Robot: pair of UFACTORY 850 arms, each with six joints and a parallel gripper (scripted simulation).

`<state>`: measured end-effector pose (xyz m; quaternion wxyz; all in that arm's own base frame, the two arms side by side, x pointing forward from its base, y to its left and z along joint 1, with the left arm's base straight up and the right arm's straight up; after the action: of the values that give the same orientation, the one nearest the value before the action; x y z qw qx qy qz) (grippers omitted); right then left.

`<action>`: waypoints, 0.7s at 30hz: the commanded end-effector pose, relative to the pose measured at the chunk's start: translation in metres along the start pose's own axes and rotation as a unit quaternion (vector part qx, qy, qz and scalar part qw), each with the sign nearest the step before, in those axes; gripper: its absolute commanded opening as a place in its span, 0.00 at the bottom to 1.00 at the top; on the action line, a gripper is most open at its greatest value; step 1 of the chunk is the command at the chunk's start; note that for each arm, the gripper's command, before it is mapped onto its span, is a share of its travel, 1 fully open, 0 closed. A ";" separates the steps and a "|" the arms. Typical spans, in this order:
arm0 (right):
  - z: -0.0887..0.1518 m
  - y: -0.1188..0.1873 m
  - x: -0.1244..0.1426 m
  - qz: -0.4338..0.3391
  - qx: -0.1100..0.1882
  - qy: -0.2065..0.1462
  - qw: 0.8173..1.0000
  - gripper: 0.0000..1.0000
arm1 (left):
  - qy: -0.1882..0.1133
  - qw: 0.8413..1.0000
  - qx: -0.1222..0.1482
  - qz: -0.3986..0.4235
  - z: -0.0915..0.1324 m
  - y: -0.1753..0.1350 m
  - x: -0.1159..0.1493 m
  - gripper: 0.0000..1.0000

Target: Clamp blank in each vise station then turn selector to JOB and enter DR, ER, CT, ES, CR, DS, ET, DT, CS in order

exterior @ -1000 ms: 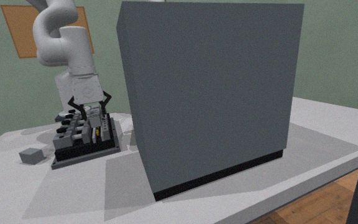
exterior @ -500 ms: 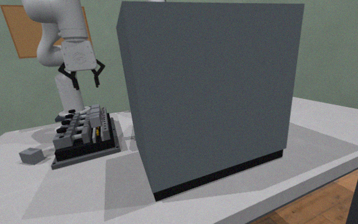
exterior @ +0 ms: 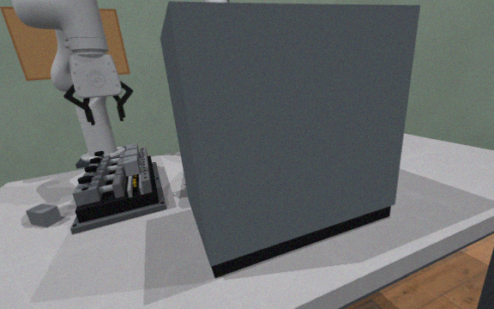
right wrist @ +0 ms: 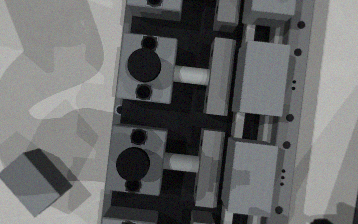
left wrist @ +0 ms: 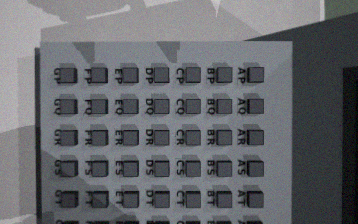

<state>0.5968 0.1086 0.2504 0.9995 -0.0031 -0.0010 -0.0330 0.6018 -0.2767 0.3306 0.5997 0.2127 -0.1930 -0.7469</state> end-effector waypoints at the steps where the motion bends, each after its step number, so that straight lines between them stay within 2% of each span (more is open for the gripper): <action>1: 0.001 -0.047 0.018 0.095 0.003 0.000 0.995 0.69 | 0.000 1.000 0.001 0.000 0.001 0.001 0.000 1.00; 10: 0.000 -0.161 0.038 0.302 -0.002 -0.002 0.953 0.69 | 0.000 1.000 0.001 0.000 0.001 0.001 0.000 1.00; 11: -0.009 -0.172 0.040 0.321 -0.002 -0.001 0.947 0.69 | 0.000 1.000 0.001 0.000 0.001 0.001 0.000 1.00; 13: -0.009 -0.172 0.040 0.321 -0.002 -0.001 0.947 0.69 | 0.000 1.000 0.001 0.000 0.001 0.001 0.000 1.00; 14: -0.037 -0.185 0.043 0.347 0.003 -0.001 0.938 0.69 | 0.000 1.000 0.001 0.000 0.001 0.001 0.000 1.00; 15: -0.061 -0.185 0.043 0.347 0.003 -0.001 0.938 0.69 | 0.000 1.000 0.001 0.000 0.001 0.001 0.000 1.00; 18: -0.090 -0.181 0.042 0.347 0.003 -0.001 0.938 0.69 | 0.000 1.000 0.001 0.000 0.001 0.001 0.000 1.00; 21: -0.133 -0.185 0.044 0.347 0.003 -0.001 0.938 0.69 | 0.000 1.000 0.001 0.000 0.001 0.001 0.000 1.00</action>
<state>0.6185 -0.0736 0.1708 0.9522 -0.0102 0.0048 0.3054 0.6018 -0.2767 0.3306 0.5997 0.2127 -0.1930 -0.7469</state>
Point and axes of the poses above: on each arm, the point where the finger pads meet when closed, its own z axis back along the fingers, its own y axis across the jaws, x = y × z, the point moved 1 cm from there along z, back along the fingers, and after that the axes turned 9 degrees about -z, right-handed, at the moved point
